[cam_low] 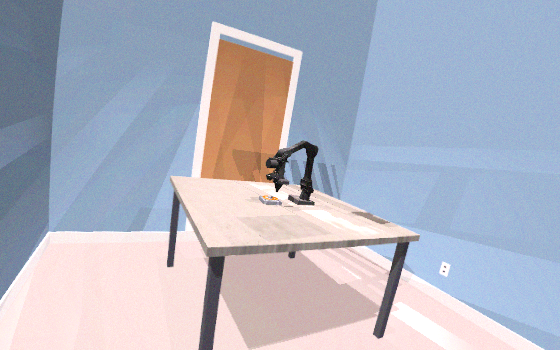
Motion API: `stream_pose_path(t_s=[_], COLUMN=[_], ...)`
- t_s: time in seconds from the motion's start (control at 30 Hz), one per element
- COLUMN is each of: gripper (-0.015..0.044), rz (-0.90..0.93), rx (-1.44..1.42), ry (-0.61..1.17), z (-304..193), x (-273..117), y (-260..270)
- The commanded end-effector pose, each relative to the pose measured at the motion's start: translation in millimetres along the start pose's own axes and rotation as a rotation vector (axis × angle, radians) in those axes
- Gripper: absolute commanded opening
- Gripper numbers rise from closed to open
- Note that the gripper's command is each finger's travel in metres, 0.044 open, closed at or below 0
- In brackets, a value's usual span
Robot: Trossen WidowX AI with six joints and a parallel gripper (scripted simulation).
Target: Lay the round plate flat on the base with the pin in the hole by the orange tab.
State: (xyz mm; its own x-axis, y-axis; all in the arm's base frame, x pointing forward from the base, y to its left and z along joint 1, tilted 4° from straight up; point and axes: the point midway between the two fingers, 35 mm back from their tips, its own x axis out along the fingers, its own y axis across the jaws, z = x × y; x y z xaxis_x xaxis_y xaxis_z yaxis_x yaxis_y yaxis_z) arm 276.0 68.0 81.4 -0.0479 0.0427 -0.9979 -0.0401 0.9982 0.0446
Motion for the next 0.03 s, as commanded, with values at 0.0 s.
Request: stream_pose_path(t_s=[0.0], gripper=[0.0], rz=[0.0], rx=[0.0], ry=[0.0], z=[0.2], x=[0.8], y=[0.1])
